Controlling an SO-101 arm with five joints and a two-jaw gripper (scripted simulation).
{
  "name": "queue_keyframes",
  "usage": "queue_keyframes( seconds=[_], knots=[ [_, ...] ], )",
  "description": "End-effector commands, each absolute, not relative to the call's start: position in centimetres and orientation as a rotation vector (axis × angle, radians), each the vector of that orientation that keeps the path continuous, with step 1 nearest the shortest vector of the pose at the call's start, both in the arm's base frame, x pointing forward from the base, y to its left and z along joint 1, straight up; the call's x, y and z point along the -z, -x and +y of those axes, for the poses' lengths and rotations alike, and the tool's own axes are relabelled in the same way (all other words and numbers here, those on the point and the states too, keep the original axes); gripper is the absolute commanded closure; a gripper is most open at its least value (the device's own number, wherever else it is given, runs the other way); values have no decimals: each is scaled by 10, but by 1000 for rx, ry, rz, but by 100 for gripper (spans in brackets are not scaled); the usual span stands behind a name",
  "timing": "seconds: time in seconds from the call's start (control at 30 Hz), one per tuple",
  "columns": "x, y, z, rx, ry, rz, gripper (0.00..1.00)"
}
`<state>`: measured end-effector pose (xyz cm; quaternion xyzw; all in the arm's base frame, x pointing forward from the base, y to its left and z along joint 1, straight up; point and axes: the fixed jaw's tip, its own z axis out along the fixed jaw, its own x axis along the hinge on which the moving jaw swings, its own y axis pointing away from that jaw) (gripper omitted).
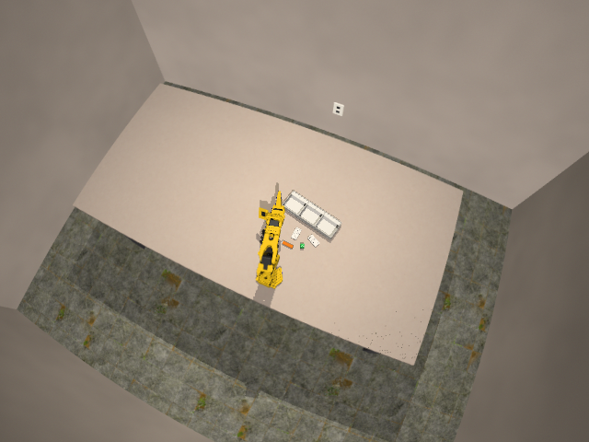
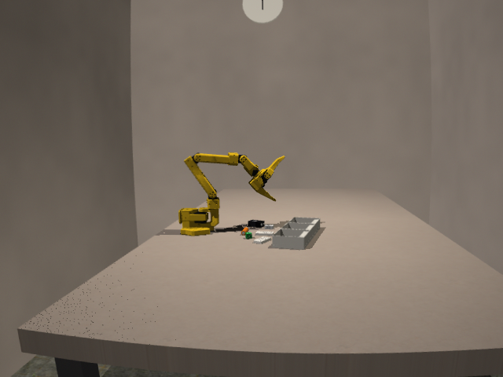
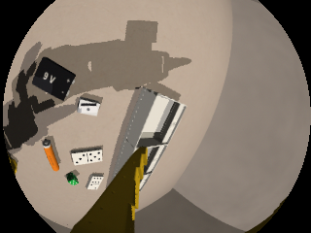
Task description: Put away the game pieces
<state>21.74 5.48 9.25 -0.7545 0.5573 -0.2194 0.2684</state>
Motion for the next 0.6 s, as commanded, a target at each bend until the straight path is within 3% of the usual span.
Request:
queue_keyframes(
  seconds=[0.0,0.57],
  knots=[
    [-95,-218,54,588,2008,1524,0],
    [-96,-210,43,444,1770,1874,0]
  ],
)
